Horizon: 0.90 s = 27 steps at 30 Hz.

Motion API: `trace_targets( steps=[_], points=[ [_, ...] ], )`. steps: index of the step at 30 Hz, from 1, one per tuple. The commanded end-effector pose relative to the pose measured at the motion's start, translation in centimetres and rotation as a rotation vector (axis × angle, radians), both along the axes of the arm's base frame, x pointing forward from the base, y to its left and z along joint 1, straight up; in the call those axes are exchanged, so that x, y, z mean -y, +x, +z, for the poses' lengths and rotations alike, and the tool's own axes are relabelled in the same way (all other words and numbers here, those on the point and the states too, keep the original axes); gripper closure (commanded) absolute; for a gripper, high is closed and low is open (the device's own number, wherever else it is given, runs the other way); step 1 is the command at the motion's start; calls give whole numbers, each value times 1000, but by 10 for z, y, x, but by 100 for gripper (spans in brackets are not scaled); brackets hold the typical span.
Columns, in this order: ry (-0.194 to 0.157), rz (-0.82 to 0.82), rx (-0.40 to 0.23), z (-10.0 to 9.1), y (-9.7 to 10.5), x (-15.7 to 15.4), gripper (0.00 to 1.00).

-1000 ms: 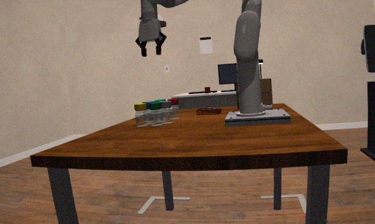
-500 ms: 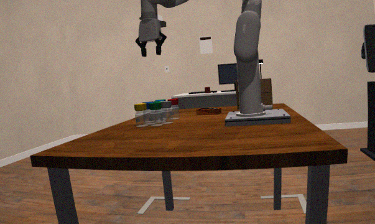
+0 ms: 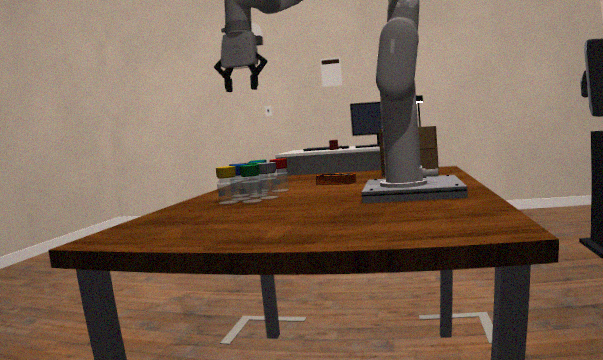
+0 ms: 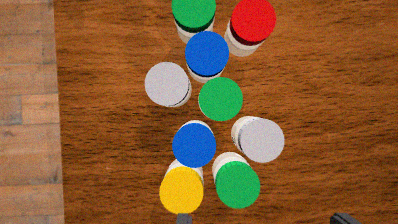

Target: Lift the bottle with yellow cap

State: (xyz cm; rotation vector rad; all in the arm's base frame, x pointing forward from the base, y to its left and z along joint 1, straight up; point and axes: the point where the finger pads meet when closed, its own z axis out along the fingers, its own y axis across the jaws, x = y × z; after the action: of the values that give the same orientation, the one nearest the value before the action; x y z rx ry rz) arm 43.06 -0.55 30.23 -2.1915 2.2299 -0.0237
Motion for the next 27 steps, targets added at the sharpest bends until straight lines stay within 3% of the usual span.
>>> trace_targets(
  steps=[1, 27],
  points=[
    [2, 85, 4, 0, 4, -2, 21],
    [-9, 573, -2, -10, 19, -11, 21]
  ],
)
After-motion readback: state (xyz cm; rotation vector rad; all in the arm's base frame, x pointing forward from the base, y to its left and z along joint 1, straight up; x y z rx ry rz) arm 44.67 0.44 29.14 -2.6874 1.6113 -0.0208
